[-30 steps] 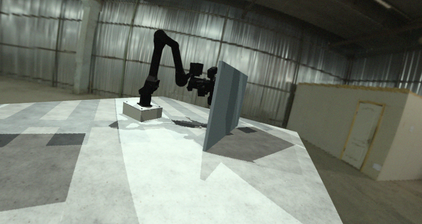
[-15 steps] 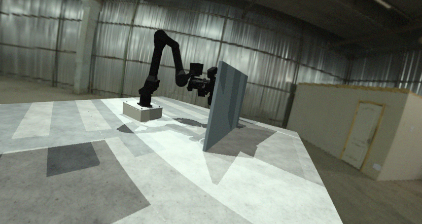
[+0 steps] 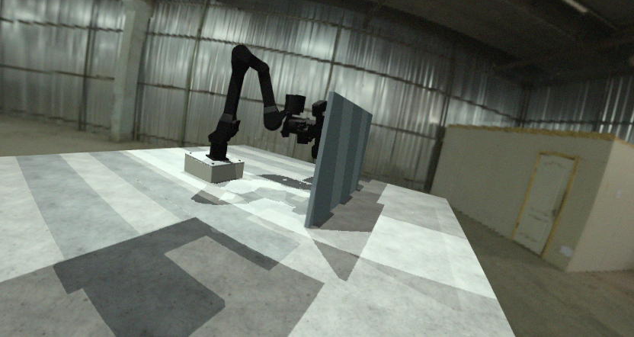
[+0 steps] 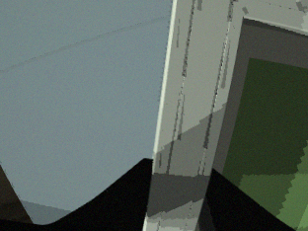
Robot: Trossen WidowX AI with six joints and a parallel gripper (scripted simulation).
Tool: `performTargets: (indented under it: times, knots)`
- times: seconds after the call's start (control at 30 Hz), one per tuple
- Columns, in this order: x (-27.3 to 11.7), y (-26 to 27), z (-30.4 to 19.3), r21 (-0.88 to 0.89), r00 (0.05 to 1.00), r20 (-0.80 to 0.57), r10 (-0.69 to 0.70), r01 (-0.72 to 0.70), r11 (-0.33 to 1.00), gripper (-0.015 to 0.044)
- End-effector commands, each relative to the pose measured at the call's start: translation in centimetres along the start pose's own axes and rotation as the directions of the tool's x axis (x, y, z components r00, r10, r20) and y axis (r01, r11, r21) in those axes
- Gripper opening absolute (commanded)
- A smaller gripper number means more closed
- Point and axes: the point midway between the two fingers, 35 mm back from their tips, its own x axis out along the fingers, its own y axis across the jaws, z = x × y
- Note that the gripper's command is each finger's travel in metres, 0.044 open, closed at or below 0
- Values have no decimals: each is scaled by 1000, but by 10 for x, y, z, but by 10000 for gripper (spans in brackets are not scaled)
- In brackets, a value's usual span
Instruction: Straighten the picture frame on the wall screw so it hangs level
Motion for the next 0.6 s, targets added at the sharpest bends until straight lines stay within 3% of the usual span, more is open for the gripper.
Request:
performTargets:
  times: [0.0, 0.57]
  knots:
    - [0, 0, 0, -33, 1000, -1, -2, 2, 999, 0]
    - [0, 2, -1, -120, 1000, 0, -2, 2, 993, 0]
